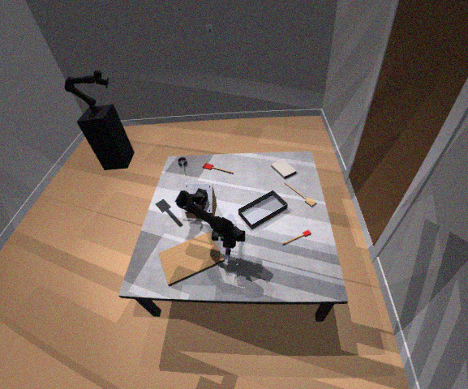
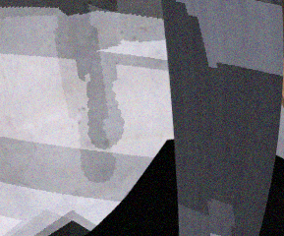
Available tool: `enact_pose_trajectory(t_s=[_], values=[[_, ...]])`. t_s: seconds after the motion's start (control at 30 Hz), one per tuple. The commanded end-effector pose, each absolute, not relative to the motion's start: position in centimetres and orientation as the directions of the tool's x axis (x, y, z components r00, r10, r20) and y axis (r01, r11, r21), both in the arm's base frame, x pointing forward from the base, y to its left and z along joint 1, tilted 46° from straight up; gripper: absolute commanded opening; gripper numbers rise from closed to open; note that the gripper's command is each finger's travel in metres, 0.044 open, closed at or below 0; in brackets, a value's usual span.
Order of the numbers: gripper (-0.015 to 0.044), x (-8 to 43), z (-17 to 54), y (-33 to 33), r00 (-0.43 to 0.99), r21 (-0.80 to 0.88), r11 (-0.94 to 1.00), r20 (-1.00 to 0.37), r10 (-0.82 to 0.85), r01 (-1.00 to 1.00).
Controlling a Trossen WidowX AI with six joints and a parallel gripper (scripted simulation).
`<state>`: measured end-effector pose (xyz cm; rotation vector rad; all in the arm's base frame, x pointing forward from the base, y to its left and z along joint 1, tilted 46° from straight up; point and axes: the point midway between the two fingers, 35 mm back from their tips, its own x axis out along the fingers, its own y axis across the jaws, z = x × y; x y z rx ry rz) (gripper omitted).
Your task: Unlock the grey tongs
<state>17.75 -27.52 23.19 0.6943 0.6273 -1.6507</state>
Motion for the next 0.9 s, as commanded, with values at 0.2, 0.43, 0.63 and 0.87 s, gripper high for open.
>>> enact_pose_trajectory(t_s=[0.2, 0.43, 0.63, 0.87], values=[[-0.015, 13.7, 23.7, -28.7, -0.137, 0.021, -0.238, -0.765, -0.63, 0.971], [-0.015, 10.7, 24.1, -29.3, -0.131, 0.064, -0.284, -0.777, -0.615, 0.957], [-0.015, 8.4, 24.6, -29.5, -0.12, 0.097, -0.311, -0.783, -0.61, 0.945], [-0.015, 5.6, 25.1, -29.5, -0.11, 0.142, -0.349, -0.784, -0.611, 0.926]])
